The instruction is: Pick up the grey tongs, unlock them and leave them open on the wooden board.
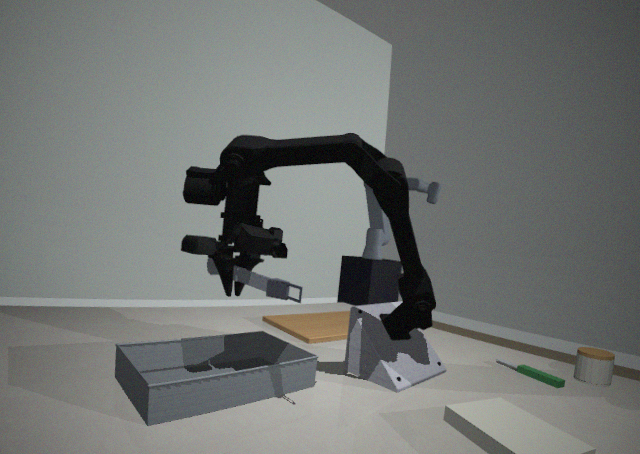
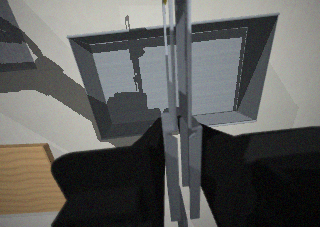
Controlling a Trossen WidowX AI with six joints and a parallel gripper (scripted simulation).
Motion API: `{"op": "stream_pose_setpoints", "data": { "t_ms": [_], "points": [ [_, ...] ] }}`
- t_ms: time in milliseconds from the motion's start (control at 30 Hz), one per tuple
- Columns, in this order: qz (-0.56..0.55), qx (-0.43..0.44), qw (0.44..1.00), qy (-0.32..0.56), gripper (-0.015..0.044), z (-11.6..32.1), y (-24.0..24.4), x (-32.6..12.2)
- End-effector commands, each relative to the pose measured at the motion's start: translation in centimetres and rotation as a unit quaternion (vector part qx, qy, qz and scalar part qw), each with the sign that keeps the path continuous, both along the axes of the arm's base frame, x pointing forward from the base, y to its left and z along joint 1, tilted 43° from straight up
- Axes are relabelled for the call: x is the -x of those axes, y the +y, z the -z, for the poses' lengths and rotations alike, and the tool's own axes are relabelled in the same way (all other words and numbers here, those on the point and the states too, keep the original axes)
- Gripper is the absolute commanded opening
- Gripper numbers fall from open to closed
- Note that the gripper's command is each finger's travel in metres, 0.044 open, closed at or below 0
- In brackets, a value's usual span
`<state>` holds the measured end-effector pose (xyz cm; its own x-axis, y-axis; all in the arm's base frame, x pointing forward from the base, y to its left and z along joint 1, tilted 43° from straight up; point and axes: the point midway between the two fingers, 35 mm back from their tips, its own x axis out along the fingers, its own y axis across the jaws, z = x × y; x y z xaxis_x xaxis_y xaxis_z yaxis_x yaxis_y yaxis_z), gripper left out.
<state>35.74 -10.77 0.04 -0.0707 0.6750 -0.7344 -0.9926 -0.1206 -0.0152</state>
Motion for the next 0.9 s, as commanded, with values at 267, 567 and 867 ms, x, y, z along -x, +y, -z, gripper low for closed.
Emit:
{"op": "stream_pose_setpoints", "data": {
  "t_ms": [267, 567, 867],
  "points": [
    [0.132, 0.016, 0.984, 0.117, -0.015, 1.0, -1.7, 0.5],
    [0.256, 0.03, 0.939, 0.229, -0.015, 1.9, -3.2, 1.1],
    [0.374, 0.043, 0.865, 0.332, -0.015, 2.8, -4.7, 1.7]
  ]
}}
